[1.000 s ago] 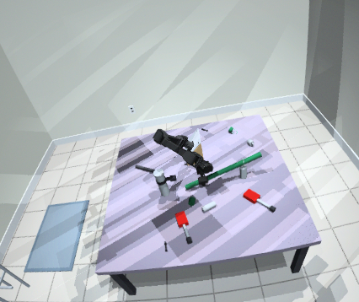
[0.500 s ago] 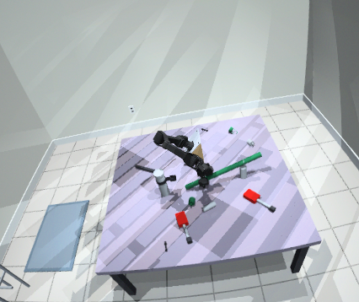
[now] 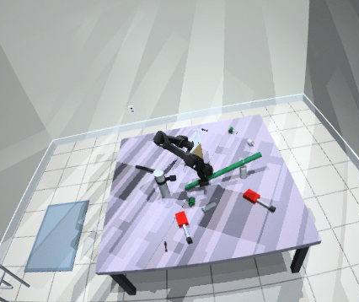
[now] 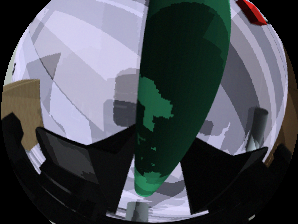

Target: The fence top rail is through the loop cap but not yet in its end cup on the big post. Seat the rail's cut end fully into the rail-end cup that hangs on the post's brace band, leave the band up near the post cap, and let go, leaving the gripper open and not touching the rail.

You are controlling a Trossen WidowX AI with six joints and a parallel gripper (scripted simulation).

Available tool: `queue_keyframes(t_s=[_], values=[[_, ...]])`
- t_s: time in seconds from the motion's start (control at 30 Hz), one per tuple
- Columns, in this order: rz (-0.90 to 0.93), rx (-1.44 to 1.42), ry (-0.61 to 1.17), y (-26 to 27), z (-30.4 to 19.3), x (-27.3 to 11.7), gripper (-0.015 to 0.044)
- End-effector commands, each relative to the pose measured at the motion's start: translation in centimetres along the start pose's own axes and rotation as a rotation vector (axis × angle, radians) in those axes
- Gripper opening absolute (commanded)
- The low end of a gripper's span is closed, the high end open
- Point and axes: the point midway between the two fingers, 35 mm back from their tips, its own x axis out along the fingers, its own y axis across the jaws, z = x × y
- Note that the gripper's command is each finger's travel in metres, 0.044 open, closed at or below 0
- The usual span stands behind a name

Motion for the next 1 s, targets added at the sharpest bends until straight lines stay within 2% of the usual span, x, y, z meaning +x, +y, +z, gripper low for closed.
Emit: queue_keyframes(t_s=[0.0, 0.07, 0.23, 0.43, 0.97], values=[[-0.004, 0.001, 0.002, -0.1, 0.0, 0.0, 0.0144], [-0.004, 0.001, 0.002, -0.1, 0.0, 0.0, 0.013], [-0.004, 0.001, 0.002, 0.0, 0.0, -0.5, 0.0], [0.008, 0.002, 0.042, 0.1, -0.3, -1.6, 0.0], [0.003, 0.007, 0.258, 0.3, -2.1, -7.9, 0.0]])
